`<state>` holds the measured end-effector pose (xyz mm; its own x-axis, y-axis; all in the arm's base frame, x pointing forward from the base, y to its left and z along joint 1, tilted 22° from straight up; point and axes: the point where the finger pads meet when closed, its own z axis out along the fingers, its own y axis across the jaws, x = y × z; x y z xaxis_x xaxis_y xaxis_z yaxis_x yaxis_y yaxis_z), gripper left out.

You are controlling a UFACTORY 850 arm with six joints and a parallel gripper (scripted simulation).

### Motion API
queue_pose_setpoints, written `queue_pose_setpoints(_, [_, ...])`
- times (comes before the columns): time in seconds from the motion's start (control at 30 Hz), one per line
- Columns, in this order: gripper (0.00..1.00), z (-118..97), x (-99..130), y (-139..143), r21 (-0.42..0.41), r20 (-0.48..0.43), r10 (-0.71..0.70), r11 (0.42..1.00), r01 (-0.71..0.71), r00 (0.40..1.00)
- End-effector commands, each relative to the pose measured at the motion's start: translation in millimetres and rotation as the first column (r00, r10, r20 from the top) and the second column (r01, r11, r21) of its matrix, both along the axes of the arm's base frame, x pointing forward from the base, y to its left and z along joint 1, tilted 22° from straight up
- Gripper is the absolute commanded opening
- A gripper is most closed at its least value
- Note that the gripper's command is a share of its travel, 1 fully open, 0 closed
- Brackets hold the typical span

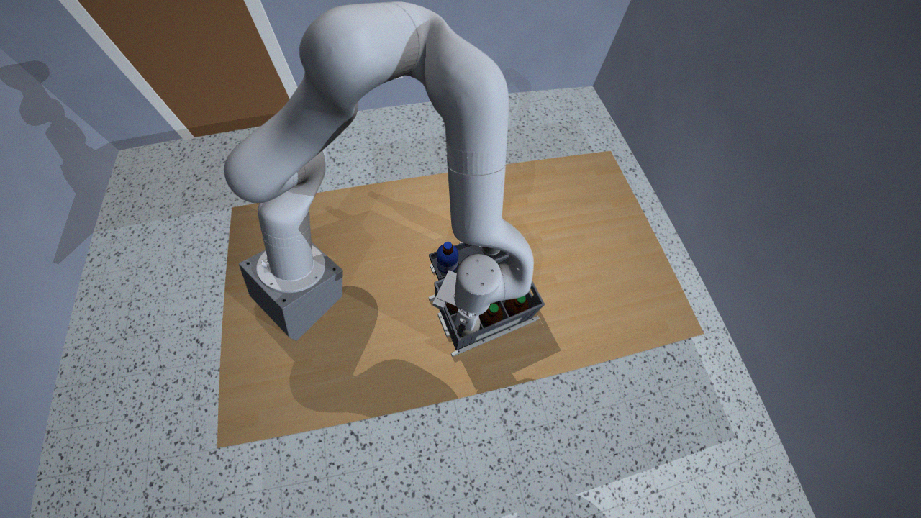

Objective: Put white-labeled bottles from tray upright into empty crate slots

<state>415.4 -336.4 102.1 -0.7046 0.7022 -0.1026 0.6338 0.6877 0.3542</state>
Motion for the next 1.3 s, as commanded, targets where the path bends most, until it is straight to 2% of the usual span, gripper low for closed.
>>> queue_pose_setpoints(0.0, [0.00,-1.9,1.6,-0.5,-0.002,0.002,-0.001,1.000,0.001,1.000])
queue_pose_setpoints(1.27, [0.00,-13.6,5.6,1.8,-0.002,0.002,-0.001,1.000,0.001,1.000])
